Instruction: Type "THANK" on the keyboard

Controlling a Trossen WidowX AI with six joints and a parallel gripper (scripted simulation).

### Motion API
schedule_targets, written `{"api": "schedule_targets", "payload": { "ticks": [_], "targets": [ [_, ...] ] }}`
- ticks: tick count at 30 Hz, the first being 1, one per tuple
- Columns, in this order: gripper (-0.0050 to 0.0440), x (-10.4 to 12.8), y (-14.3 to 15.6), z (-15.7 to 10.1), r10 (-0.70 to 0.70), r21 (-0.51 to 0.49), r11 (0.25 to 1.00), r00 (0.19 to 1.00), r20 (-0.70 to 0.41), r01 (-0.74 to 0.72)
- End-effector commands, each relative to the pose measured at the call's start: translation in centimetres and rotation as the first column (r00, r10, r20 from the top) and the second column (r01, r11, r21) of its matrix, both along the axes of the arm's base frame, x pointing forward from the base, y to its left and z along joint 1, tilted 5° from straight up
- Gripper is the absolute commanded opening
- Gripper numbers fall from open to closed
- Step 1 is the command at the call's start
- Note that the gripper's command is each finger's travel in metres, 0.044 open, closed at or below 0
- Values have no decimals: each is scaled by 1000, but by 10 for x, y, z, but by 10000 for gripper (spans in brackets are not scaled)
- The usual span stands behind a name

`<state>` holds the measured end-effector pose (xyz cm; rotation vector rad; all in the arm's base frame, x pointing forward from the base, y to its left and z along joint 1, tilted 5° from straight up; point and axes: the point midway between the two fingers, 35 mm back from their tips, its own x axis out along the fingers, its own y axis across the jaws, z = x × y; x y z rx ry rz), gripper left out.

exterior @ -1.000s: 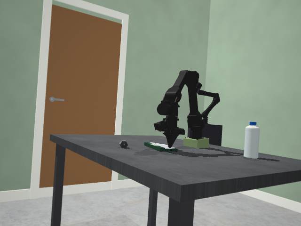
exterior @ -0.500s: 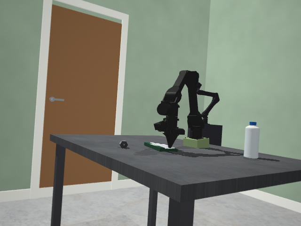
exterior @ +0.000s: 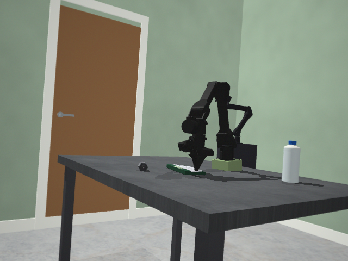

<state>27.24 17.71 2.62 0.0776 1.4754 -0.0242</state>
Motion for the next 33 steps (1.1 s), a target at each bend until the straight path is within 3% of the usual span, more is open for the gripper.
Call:
{"api": "schedule_targets", "payload": {
  "ticks": [1,8,14,22,28,33],
  "targets": [
    [-50,1,0,-1,-1,-3,1000,1000,1,1],
    [-50,3,2,5,0,9,1000,1000,15,0],
    [-50,1,3,47,-2,20,1000,999,34,2],
    [-50,1,0,45,-7,19,1000,1000,31,6],
    [-50,5,-32,38,-63,21,998,998,8,62],
    [-50,13,-83,37,-81,17,997,997,3,81]
  ]
}}
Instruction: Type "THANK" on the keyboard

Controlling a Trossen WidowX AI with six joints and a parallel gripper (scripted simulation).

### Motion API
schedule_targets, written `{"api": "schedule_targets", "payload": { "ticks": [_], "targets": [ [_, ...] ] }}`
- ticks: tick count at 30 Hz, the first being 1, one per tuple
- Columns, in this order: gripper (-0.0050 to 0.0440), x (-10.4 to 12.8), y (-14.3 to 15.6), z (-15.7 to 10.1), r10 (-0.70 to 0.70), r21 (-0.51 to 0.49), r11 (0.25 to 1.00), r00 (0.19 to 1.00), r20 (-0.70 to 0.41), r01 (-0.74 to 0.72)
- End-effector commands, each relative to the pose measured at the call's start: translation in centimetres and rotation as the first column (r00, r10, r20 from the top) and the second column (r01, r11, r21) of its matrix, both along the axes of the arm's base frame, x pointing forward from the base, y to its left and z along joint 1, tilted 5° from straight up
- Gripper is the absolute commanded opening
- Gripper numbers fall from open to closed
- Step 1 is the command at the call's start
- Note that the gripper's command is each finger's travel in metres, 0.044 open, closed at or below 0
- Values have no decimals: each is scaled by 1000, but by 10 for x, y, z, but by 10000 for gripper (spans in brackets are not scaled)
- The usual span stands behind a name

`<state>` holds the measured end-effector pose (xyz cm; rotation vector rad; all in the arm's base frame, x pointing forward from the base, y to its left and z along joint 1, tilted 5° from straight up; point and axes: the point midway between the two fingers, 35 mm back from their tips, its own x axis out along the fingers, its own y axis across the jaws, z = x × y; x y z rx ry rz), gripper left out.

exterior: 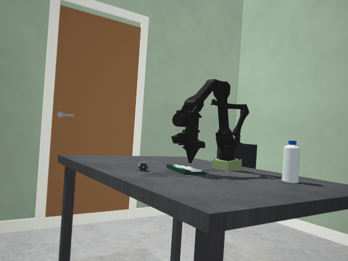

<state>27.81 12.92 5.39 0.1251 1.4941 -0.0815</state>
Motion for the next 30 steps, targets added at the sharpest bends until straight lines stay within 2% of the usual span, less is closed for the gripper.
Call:
{"api": "schedule_targets", "payload": {
  "ticks": [1,4,6,10,13,18,21,30],
  "targets": [
    [-50,9,-47,9,-6,17,1000,1000,28,6],
    [-50,10,-82,8,18,11,1000,999,32,-19],
    [-50,10,-82,8,18,11,1000,999,32,-19],
    [-50,5,-127,7,50,2,999,998,38,-51],
    [-50,0,-146,7,65,-3,998,997,41,-65],
    [-50,-1,-150,7,68,-4,998,997,42,-68],
    [-50,-1,-150,-6,68,0,998,998,19,-68],
    [-50,0,-149,-16,67,-2,998,998,19,-67]
  ]
}}
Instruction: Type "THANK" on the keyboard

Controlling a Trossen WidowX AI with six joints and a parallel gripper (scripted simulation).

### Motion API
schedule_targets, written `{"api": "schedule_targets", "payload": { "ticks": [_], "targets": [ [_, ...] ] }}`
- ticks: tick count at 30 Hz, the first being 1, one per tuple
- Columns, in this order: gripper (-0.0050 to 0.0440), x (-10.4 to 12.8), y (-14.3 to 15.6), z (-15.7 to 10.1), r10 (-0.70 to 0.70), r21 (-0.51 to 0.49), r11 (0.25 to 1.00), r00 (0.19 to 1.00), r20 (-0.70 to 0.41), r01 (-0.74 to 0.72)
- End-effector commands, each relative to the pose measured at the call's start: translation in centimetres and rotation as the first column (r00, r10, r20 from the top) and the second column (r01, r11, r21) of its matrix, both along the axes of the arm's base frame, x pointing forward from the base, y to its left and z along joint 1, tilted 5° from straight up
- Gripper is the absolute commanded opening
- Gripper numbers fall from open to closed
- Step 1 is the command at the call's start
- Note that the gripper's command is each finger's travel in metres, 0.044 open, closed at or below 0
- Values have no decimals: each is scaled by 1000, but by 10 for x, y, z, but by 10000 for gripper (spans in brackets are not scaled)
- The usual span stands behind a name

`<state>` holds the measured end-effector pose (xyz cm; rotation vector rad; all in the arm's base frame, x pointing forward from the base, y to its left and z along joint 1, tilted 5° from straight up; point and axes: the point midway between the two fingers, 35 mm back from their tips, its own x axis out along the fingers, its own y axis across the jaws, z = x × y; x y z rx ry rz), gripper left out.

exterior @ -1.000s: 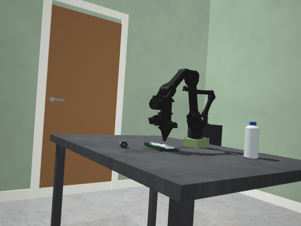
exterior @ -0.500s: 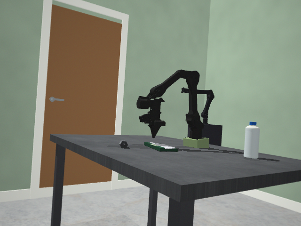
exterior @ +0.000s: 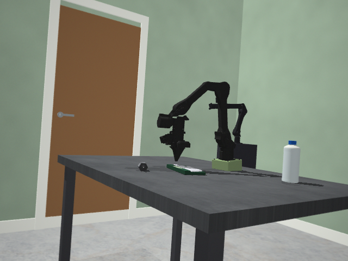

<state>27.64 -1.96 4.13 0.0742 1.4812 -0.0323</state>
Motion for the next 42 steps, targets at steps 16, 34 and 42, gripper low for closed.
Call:
{"api": "schedule_targets", "payload": {
  "ticks": [16,34,42],
  "targets": [
    [-50,3,0,-19,3,3,1000,1000,5,-3],
    [-50,7,0,-14,3,-1,1000,1000,23,-3],
    [-50,3,1,-21,3,3,1000,1000,3,-3]
  ]
}}
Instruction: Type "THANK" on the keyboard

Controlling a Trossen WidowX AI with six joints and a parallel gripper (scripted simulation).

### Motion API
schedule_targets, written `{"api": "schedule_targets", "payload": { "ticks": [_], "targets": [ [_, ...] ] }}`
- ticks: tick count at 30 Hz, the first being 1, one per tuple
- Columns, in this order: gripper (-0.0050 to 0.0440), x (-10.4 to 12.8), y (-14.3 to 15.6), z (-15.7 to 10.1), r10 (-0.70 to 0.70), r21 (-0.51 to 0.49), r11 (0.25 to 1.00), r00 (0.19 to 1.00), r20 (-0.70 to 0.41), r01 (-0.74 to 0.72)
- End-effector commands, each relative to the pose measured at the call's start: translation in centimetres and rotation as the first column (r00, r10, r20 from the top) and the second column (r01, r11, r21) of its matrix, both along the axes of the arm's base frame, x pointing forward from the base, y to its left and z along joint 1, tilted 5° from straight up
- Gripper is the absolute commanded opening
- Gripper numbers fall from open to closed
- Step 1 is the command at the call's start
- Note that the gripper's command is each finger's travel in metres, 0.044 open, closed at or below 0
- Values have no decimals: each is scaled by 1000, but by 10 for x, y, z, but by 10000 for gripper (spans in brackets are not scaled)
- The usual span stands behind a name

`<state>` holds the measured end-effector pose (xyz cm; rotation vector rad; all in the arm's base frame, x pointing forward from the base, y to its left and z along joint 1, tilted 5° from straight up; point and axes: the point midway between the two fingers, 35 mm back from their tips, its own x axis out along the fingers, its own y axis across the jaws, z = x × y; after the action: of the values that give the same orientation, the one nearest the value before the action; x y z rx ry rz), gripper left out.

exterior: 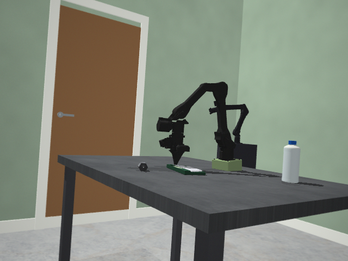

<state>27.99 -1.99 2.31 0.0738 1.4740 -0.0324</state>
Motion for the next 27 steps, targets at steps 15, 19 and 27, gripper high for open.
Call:
{"api": "schedule_targets", "payload": {
  "ticks": [15,19,27],
  "targets": [
    [-50,0,1,-2,4,3,1000,1000,-2,-4],
    [-50,0,1,-2,4,3,1000,1000,-2,-4],
    [-50,6,-1,24,6,0,1000,999,36,-6]
  ]
}}
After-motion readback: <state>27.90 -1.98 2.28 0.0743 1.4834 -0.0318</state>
